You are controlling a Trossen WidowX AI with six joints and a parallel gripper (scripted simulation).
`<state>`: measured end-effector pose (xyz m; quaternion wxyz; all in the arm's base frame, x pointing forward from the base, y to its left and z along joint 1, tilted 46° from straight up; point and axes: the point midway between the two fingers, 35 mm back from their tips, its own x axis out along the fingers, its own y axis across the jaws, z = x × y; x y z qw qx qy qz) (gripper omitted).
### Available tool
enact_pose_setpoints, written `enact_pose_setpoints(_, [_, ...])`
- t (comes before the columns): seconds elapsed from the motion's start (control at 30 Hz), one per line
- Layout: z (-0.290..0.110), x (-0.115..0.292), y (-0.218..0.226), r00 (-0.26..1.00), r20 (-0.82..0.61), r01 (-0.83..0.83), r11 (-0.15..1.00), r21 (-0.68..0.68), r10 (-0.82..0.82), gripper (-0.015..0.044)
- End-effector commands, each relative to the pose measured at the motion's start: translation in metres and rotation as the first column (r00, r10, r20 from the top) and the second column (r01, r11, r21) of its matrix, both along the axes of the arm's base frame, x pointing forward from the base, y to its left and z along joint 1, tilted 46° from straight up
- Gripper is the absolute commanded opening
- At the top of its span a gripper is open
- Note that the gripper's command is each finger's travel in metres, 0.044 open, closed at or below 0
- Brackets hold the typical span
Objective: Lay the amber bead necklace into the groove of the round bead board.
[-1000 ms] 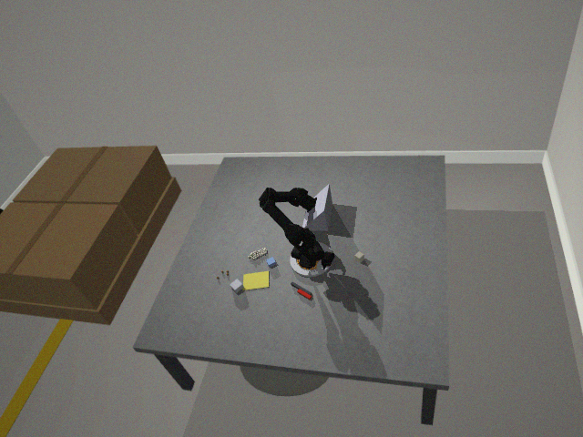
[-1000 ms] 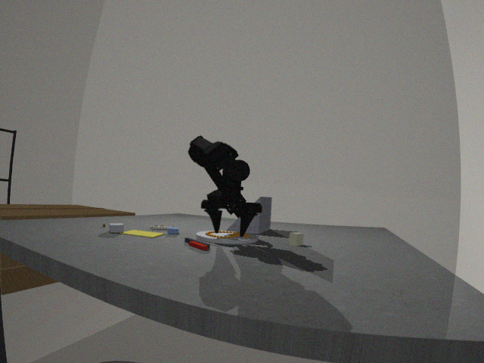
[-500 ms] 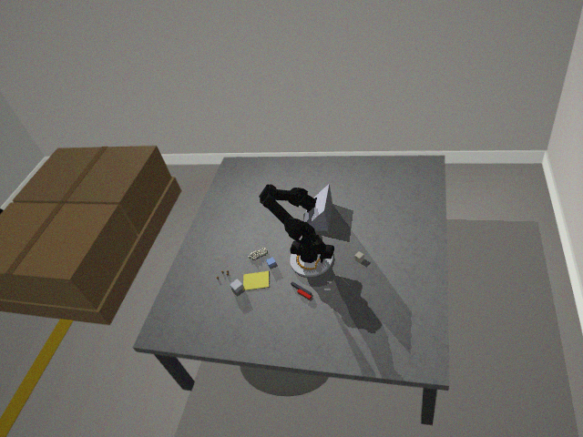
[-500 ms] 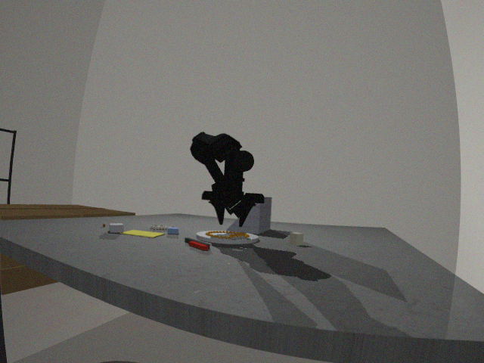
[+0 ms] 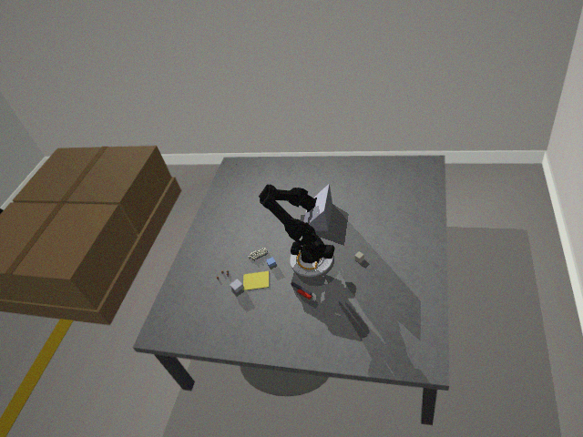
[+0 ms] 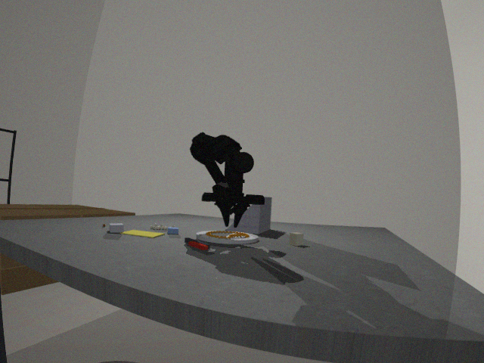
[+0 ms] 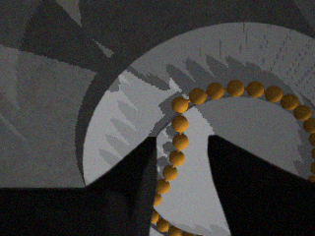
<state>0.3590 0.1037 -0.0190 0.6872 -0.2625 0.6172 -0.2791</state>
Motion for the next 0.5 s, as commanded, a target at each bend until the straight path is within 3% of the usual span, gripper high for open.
enact_pose_setpoints(0.0, [-0.003, 0.001, -0.002, 1.0, 0.001, -0.002, 1.0, 0.0, 0.002, 0.012])
enact_pose_setpoints(0.47, [-0.017, 0.001, -0.019, 1.0, -0.006, -0.001, 1.0, -0.003, 0.001, 0.012])
